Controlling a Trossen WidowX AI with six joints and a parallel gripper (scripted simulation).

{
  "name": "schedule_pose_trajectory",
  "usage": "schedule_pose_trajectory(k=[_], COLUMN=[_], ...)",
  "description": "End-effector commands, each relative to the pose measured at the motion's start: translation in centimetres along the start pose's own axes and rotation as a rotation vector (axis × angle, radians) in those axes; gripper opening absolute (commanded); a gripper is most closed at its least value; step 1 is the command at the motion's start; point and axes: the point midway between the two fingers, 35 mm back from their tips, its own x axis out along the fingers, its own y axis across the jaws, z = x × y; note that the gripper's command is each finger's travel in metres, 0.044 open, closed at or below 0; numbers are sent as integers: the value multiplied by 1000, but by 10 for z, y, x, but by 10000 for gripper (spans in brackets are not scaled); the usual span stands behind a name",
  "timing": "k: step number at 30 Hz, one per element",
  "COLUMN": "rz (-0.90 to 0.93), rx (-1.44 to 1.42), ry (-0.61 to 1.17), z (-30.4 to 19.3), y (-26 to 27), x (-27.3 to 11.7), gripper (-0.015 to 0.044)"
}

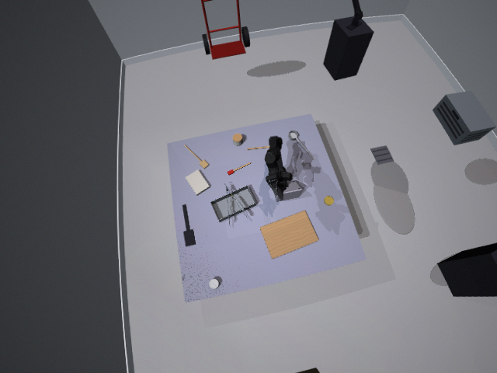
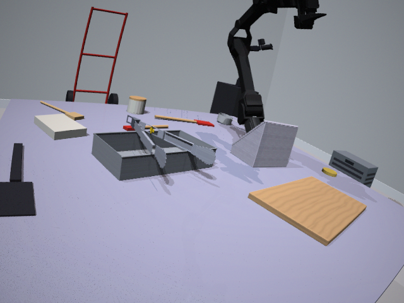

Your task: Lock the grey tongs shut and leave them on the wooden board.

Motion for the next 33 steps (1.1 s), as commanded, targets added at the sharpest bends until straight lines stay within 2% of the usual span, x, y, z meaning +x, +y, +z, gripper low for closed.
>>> schedule_pose_trajectory(k=[1, 10, 19, 28, 33], rz=[82, 321, 626, 1015, 1045], rx=[111, 385, 626, 775, 782], ry=[159, 564, 955, 1251, 1267], z=[-61, -207, -323, -392, -396], y=[15, 77, 164, 253, 259], x=[7, -13, -82, -178, -185], gripper=[440, 440, 440, 440, 440])
